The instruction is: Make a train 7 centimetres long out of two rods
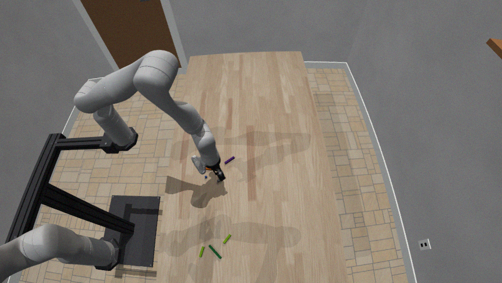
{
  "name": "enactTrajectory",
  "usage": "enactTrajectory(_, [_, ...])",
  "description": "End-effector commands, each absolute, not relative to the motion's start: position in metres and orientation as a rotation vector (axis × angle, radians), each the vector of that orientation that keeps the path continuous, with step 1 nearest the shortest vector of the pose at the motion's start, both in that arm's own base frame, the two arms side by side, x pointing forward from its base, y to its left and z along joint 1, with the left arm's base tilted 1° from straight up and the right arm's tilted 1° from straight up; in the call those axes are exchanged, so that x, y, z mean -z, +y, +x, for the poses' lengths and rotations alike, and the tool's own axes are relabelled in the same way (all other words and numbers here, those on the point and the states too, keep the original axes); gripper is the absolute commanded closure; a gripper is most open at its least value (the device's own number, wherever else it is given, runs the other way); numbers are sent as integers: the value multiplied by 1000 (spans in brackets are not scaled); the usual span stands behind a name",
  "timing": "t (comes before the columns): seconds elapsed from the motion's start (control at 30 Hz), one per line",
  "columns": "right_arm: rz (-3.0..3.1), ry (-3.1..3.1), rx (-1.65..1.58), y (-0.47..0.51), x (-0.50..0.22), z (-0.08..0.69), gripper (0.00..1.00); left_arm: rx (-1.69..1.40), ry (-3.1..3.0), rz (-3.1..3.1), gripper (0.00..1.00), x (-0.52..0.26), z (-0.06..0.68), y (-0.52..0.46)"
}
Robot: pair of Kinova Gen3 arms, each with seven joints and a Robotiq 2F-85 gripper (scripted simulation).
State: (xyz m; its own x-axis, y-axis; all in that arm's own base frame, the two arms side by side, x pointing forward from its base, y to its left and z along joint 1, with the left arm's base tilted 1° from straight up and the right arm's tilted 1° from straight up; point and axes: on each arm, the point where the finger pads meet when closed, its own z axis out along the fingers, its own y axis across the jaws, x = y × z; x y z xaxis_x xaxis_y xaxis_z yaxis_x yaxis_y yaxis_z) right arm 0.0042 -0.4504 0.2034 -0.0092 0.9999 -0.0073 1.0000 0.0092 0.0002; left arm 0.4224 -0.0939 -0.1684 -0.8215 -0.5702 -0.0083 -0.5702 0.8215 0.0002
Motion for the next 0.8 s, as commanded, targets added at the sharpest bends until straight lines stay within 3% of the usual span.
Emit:
enactTrajectory(0.0, [2207,2227,9,-451,-204,4,2,3,2976,-975,2,168,423,-94])
enactTrajectory(0.77, [2207,2227,9,-451,-204,4,2,125,2378,-2047,2,182,416,-89])
